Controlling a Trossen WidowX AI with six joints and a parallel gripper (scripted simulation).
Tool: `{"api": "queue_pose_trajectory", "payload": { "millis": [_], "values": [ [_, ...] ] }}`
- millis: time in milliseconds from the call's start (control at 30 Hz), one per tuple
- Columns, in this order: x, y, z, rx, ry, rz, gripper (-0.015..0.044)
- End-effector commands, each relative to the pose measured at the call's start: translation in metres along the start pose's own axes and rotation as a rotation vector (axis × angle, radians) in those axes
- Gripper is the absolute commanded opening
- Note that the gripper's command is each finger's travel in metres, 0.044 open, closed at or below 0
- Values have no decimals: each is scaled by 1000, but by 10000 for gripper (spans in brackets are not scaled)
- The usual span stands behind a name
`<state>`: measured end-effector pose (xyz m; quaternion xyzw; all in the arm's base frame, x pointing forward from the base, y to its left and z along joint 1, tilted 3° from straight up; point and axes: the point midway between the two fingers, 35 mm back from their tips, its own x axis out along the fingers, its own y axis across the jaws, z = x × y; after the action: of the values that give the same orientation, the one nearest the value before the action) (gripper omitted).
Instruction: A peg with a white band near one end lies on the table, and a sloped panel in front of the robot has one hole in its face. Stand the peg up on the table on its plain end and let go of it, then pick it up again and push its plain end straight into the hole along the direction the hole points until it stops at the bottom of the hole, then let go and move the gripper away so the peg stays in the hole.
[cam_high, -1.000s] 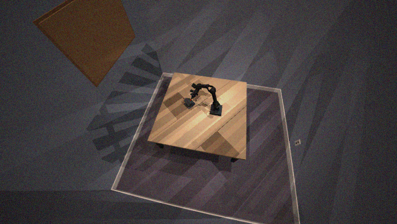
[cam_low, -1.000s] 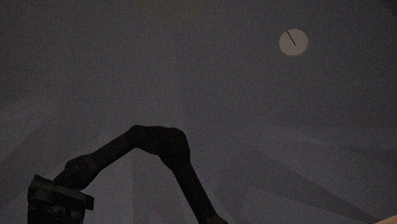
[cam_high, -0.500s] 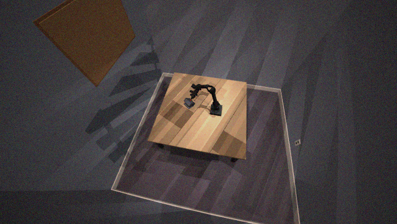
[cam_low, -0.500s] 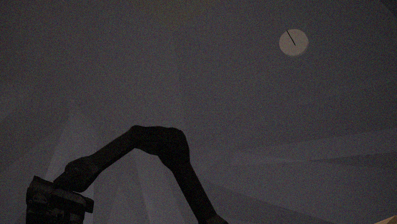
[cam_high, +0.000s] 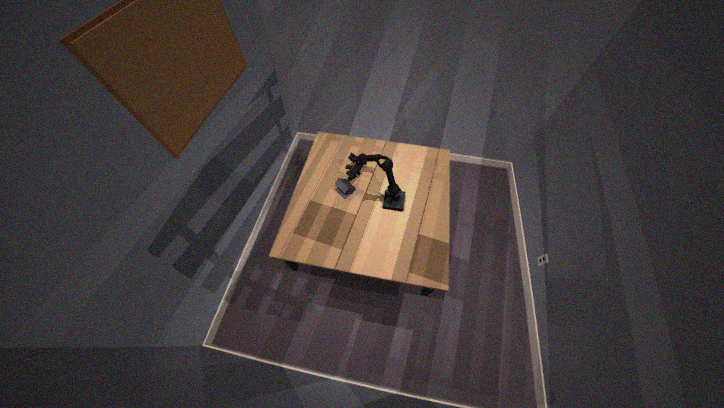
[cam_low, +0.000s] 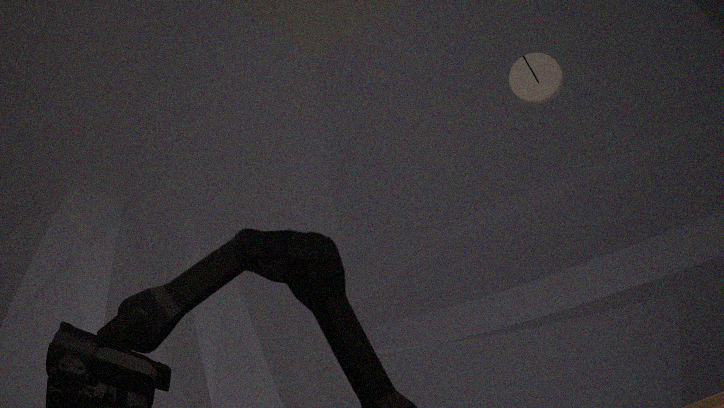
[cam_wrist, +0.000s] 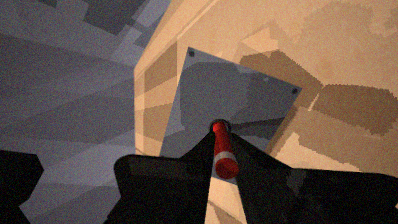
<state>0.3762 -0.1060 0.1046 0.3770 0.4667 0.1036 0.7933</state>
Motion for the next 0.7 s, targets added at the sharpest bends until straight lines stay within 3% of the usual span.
{"api": "queue_pose_trajectory", "payload": {
  "millis": [0,133,667],
  "values": [
    [0,0,0,0,0,0,0],
    [0,0,0,0,0,0,0],
    [-3,0,0,0,0,-1,420]
  ]
}}
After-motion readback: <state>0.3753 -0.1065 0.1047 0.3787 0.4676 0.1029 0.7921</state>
